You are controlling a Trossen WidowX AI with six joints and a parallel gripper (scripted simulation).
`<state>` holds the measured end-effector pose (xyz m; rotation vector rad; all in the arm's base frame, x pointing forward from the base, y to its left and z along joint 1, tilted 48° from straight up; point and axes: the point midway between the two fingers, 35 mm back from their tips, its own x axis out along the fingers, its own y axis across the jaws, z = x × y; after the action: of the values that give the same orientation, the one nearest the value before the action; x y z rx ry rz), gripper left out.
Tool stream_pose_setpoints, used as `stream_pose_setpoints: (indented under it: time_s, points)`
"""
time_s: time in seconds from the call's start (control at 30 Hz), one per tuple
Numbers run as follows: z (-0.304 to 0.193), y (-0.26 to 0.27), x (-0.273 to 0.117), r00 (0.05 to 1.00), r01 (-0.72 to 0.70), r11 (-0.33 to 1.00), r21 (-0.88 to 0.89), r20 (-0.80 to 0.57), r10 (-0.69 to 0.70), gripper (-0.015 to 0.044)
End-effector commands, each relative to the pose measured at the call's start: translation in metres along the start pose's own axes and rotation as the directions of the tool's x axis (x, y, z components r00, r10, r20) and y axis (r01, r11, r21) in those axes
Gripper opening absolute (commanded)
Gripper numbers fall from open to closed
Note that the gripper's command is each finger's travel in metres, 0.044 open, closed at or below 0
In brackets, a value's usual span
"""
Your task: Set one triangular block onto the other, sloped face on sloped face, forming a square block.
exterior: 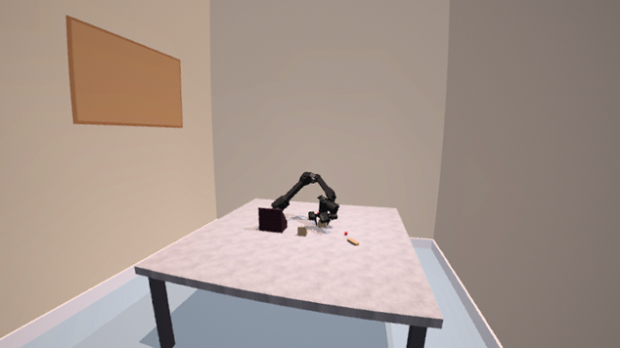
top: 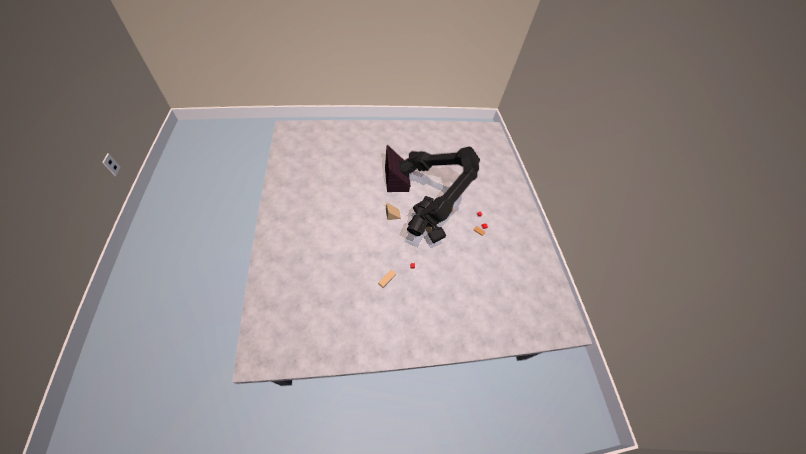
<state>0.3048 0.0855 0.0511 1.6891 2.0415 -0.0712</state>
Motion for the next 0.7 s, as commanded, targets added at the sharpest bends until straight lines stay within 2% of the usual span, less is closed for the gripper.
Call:
stream_pose_setpoints:
  time_s: [0.0, 0.27, 0.53, 0.67]
  points:
    - [-0.0002, 0.0007, -0.0001, 1.0, -0.006, 1.0, 0.006, -0.003, 0.006, 0.0256]
    - [-0.0002, 0.0007, -0.0001, 1.0, -0.006, 1.0, 0.006, -0.003, 0.006, 0.0203]
    - [-0.0011, 0.0002, -0.0027, 1.0, -0.002, 1.0, 0.0, -0.001, 0.002, 0.0]
    - [-0.0011, 0.0002, -0.0027, 1.0, -0.002, 1.0, 0.0, -0.001, 0.002, 0.0]
